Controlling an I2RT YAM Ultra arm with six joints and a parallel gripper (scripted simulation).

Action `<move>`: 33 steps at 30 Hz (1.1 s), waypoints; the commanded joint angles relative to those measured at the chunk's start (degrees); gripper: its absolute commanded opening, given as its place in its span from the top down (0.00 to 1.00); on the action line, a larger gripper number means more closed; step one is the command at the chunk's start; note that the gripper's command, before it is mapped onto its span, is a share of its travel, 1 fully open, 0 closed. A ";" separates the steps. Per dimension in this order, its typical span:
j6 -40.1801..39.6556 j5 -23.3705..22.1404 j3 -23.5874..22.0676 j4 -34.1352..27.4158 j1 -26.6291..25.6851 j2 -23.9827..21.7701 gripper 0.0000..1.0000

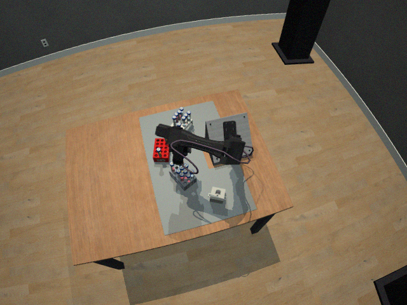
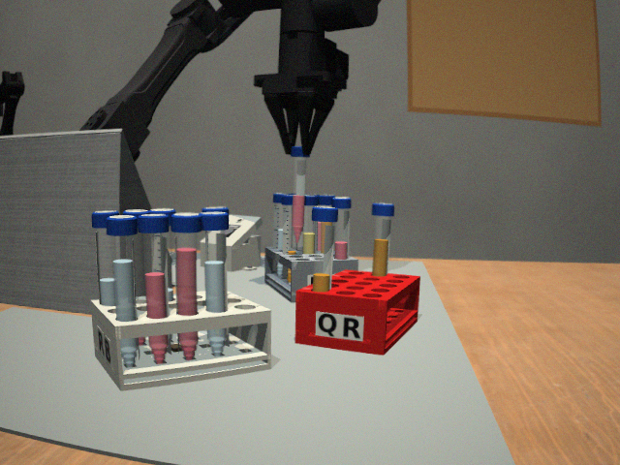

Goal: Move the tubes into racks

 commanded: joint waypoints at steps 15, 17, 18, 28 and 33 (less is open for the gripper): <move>1.10 -1.27 -0.97 1.95 0.48 -1.50 1.00; 1.21 -1.29 -2.10 2.01 0.42 -1.49 1.00; 1.26 -1.30 -2.16 1.95 0.25 -1.51 1.00; 1.68 -1.43 -2.51 2.90 0.51 -1.52 1.00; 1.91 -1.51 -2.57 3.35 1.03 -1.61 1.00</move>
